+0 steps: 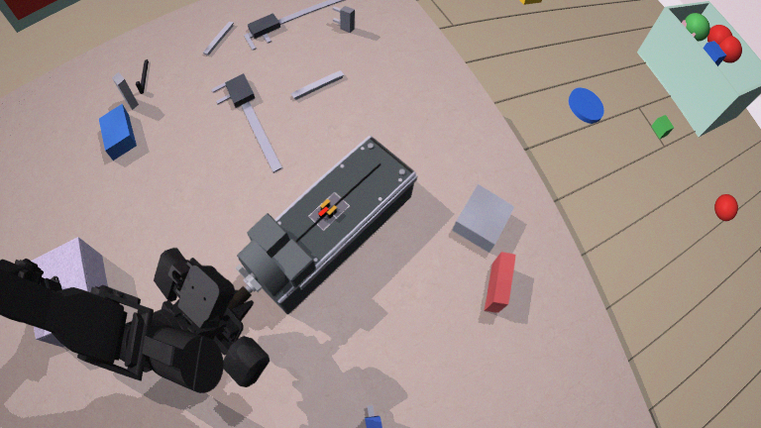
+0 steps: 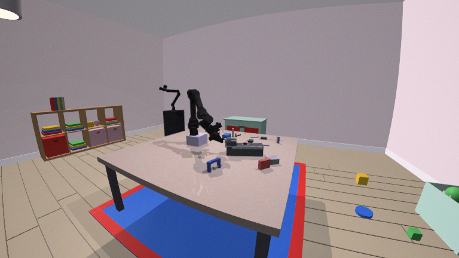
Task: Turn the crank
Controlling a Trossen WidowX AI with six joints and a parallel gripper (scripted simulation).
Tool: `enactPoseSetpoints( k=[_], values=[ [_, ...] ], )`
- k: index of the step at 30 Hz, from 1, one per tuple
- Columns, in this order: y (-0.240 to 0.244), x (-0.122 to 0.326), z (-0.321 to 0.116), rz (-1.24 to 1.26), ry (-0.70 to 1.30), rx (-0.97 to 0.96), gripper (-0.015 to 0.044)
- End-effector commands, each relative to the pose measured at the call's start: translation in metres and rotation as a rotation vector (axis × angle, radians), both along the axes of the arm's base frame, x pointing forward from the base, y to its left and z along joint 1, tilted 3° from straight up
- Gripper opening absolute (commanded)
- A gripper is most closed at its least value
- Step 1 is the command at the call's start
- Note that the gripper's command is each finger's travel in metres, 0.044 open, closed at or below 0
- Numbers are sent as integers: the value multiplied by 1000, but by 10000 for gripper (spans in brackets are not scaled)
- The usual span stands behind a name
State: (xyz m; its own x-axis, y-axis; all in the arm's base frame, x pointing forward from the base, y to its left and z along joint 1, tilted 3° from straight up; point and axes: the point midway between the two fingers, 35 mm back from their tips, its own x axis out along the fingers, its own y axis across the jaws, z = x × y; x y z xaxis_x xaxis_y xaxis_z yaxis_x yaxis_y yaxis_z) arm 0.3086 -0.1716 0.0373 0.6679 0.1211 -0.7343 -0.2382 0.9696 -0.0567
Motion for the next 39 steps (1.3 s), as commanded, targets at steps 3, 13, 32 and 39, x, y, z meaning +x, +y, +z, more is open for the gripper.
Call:
enactPoseSetpoints(
  k=[3,13,32,39],
  values=[
    [10,-3,5,1,-7,9,0],
    [22,-6,4,1,-7,10,0],
    [29,-8,0,1,-7,10,0],
    [31,-8,-1,1,-7,11,0]
  ],
)
